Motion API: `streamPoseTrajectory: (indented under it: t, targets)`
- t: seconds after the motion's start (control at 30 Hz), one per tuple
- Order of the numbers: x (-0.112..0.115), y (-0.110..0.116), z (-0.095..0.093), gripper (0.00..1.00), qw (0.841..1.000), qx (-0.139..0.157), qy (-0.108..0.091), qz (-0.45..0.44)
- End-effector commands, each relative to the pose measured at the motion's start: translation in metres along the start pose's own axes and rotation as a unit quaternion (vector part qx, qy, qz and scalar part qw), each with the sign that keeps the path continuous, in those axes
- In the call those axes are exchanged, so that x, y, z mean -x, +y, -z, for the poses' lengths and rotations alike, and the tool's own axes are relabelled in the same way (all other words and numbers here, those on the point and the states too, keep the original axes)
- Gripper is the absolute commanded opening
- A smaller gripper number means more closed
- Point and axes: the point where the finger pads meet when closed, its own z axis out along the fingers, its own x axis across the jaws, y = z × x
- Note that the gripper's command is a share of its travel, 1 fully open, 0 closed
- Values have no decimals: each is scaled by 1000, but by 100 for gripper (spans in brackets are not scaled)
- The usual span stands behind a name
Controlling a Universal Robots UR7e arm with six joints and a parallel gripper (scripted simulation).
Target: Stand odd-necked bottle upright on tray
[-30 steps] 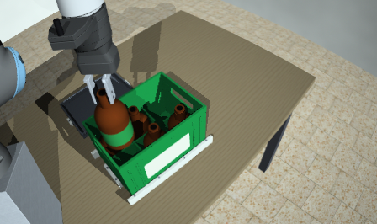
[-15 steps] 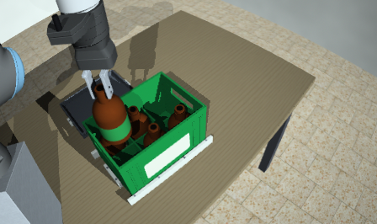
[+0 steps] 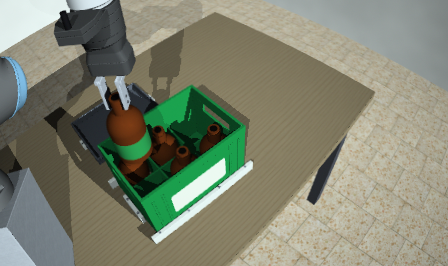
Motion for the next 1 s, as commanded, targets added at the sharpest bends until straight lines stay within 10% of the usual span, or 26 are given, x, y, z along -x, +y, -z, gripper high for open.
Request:
streamPoseTrajectory:
  t: [0.0, 0.97]
  targets:
    - [-4, 7, 0, 0, 1000, 0, -1, 0]
    - [-34, 51, 0, 0, 1000, 0, -1, 0]
